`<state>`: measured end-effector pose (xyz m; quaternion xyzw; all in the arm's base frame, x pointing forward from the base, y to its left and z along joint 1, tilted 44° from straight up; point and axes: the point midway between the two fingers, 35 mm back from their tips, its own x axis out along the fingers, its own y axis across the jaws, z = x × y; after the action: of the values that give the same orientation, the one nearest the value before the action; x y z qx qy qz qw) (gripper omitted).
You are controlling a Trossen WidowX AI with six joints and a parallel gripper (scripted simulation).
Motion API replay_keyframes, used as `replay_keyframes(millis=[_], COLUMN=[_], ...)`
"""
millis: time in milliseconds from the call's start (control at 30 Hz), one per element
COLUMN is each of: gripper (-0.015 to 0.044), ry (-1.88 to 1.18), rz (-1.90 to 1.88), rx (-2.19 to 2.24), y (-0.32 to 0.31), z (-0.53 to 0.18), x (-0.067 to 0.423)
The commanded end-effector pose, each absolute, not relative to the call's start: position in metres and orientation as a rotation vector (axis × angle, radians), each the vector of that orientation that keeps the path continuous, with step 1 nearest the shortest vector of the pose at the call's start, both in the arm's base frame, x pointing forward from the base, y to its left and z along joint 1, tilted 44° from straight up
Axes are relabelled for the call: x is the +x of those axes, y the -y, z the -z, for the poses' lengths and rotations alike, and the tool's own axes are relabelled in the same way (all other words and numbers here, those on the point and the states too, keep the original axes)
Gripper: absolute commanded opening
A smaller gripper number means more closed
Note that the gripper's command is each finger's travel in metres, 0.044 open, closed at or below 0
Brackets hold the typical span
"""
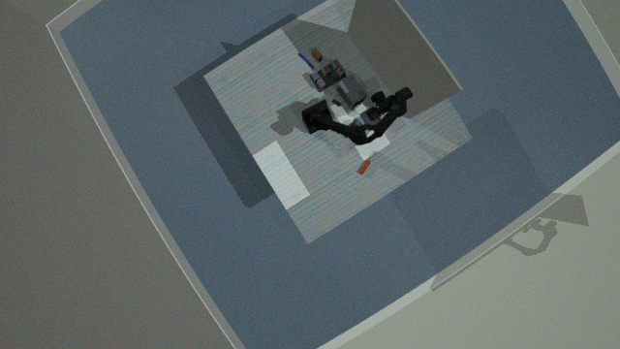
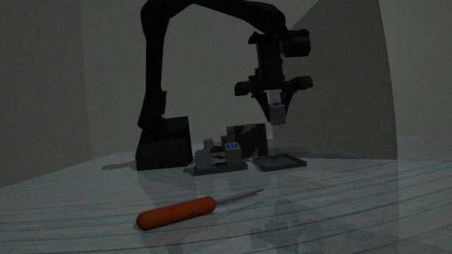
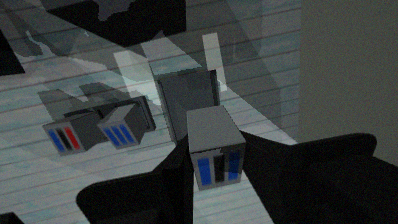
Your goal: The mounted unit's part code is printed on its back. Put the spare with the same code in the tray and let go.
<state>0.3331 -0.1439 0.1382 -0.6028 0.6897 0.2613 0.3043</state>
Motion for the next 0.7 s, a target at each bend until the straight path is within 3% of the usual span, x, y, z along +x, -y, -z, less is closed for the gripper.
replay_keyframes(millis=[0,667], gripper=[0.0,0.0], ry=[-1.83,-1.83], rz=[-0.697,-0.696], rx=[-1.605,-1.606], y=[0.147,0.159], z=[-0.135,-0.122], x=[0.333,0.331])
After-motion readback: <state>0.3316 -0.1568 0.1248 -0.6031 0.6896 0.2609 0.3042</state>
